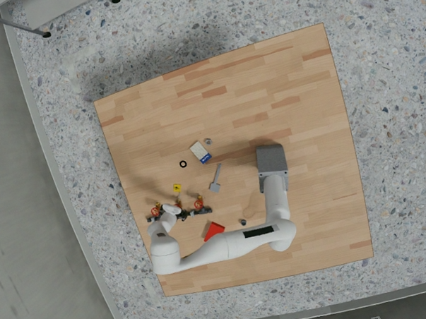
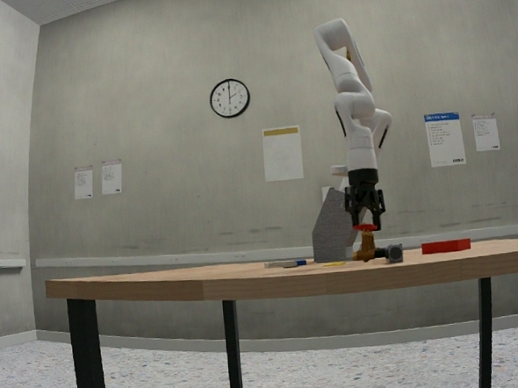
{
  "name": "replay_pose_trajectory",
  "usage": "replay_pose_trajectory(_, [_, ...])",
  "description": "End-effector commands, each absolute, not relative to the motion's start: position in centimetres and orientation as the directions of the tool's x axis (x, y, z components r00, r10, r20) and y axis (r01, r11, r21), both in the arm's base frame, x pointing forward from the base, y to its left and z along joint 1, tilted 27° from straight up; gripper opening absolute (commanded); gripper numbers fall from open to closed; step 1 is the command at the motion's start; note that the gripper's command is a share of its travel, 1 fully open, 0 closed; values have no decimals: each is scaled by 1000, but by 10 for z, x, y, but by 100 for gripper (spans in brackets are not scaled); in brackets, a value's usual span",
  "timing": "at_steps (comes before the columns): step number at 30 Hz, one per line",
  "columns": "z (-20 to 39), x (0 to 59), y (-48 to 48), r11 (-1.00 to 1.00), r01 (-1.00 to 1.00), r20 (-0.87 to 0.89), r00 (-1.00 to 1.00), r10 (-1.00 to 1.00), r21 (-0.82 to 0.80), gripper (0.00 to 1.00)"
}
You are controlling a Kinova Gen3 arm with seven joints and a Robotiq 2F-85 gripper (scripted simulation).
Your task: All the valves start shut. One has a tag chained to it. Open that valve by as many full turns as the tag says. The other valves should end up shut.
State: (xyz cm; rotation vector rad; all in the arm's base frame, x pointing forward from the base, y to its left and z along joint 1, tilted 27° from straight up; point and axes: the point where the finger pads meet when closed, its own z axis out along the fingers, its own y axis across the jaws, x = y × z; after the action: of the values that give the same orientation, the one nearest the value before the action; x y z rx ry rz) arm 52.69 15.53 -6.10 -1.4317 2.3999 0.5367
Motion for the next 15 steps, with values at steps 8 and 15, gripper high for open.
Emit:
replay_pose_trajectory(8, [-60, 528, 155, 746, -573, -309, -817, -487, 340, 100])
replay_pose_trajectory(15, [-60, 528, 155, 849, -334, -207, -940, -270, 410, 100])
